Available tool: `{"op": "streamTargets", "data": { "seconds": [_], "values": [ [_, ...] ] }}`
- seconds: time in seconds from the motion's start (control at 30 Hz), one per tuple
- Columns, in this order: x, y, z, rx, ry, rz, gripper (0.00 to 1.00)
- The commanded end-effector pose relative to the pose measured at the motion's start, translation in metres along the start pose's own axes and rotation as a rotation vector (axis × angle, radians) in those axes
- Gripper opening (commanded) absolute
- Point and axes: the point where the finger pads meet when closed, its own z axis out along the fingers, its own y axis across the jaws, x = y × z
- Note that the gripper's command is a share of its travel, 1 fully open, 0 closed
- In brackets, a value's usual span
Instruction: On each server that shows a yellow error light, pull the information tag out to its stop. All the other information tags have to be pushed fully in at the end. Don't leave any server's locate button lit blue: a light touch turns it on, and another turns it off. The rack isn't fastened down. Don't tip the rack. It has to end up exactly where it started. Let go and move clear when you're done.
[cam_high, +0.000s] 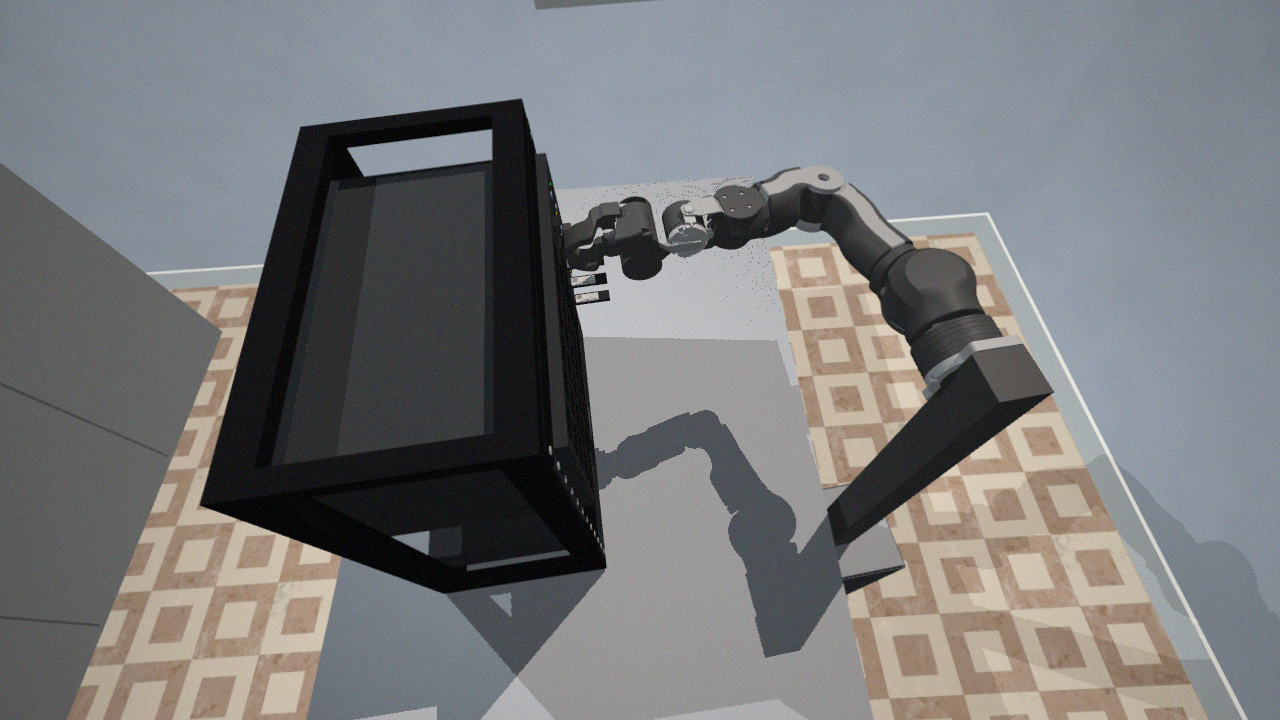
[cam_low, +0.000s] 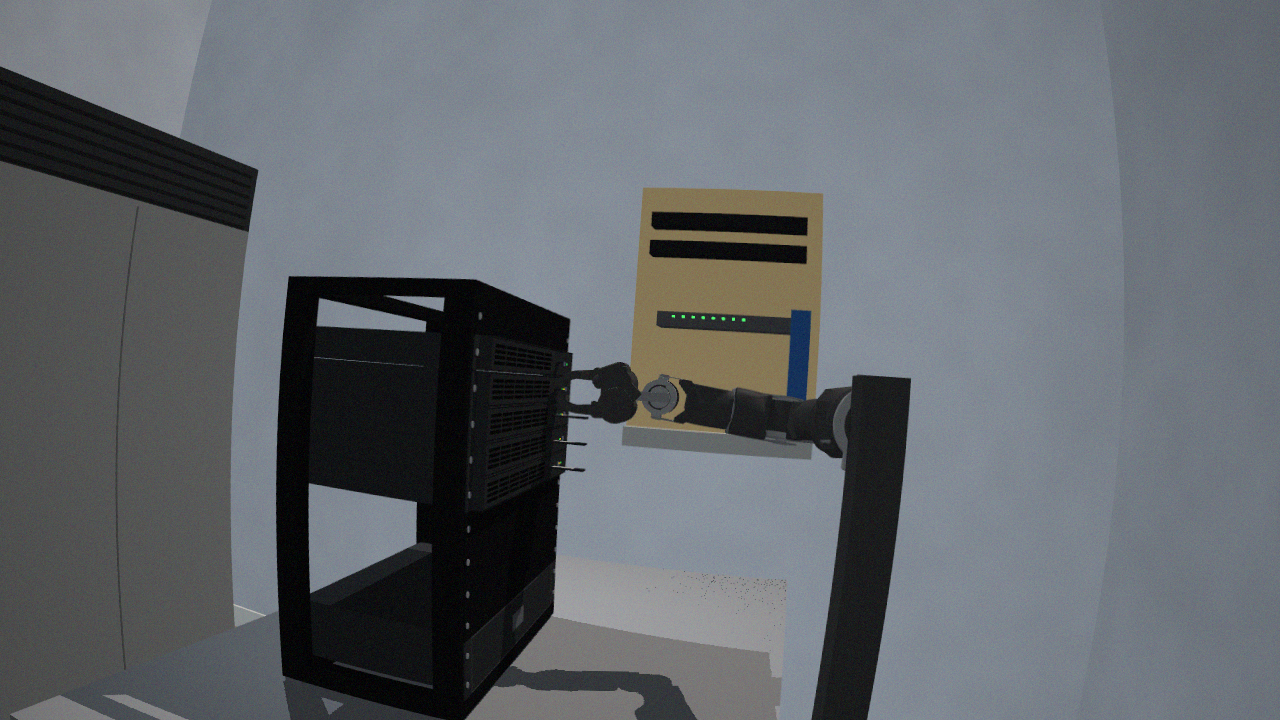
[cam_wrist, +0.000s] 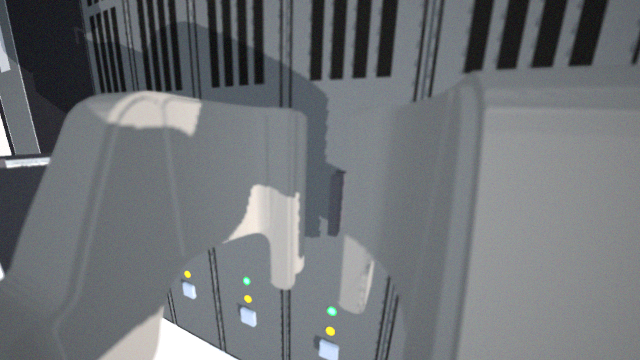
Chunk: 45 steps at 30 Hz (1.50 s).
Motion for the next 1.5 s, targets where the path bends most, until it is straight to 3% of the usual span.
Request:
{"op": "streamTargets", "data": {
  "seconds": [0.0, 1.07, 1.47],
  "values": [
    [0.0001, 0.0031, -0.0002, -0.005, 0.002, -0.001, 0.10],
    [-0.0012, 0.0048, -0.0005, -0.005, 0.002, -0.001, 0.10],
    [-0.0017, 0.0051, 0.0072, -0.004, 0.002, -0.001, 0.10]
  ]
}}
